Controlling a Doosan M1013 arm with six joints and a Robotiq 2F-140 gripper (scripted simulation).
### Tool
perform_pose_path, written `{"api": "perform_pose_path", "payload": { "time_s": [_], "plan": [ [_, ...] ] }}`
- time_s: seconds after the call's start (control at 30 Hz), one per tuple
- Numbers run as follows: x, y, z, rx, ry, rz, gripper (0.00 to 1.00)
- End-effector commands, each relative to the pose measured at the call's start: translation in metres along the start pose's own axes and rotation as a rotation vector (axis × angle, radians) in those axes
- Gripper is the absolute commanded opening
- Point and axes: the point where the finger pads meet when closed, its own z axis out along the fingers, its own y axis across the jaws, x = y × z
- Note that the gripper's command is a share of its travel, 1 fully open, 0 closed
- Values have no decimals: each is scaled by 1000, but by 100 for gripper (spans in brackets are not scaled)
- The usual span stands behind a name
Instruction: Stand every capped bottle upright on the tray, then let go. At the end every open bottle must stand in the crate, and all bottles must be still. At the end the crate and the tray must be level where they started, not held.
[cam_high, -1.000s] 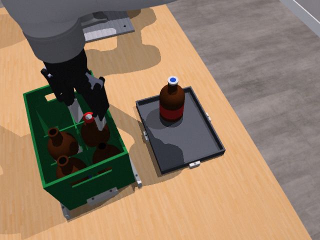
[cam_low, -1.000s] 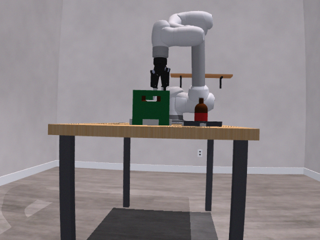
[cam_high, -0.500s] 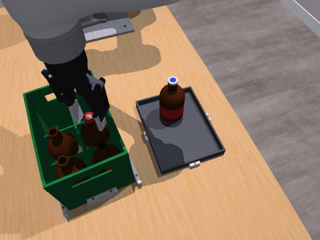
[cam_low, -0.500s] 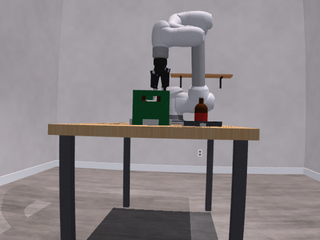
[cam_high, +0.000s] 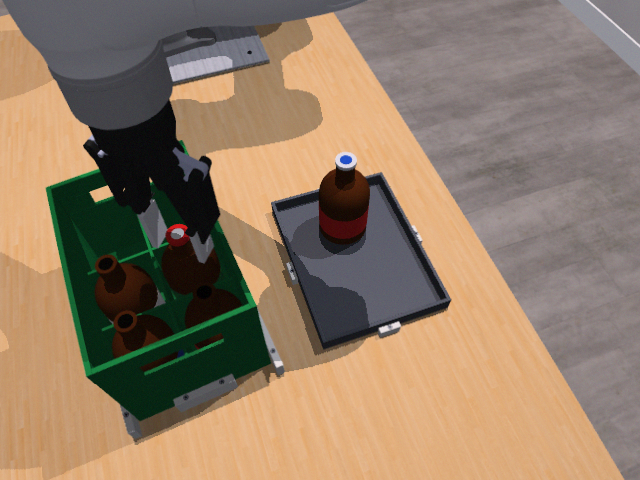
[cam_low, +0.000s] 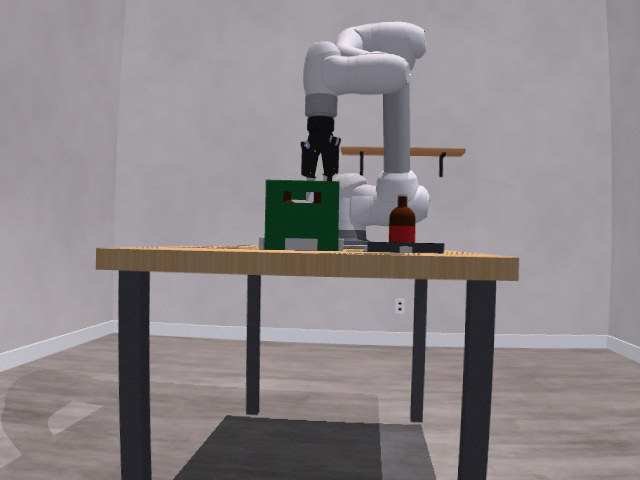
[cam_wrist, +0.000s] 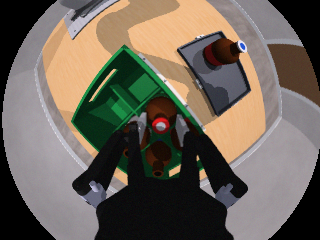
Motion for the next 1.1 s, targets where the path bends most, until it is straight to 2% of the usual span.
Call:
{"api": "perform_pose_path", "payload": {
  "time_s": [0.0, 0.67, 0.7, 1.07],
  "plan": [
    [2, 2, 5, -3, 5, -2, 38],
    [3, 2, 7, -3, 6, -3, 38],
    [1, 0, 2, 0, 0, -1, 0],
    [1, 0, 2, 0, 0, -1, 0]
  ]
}}
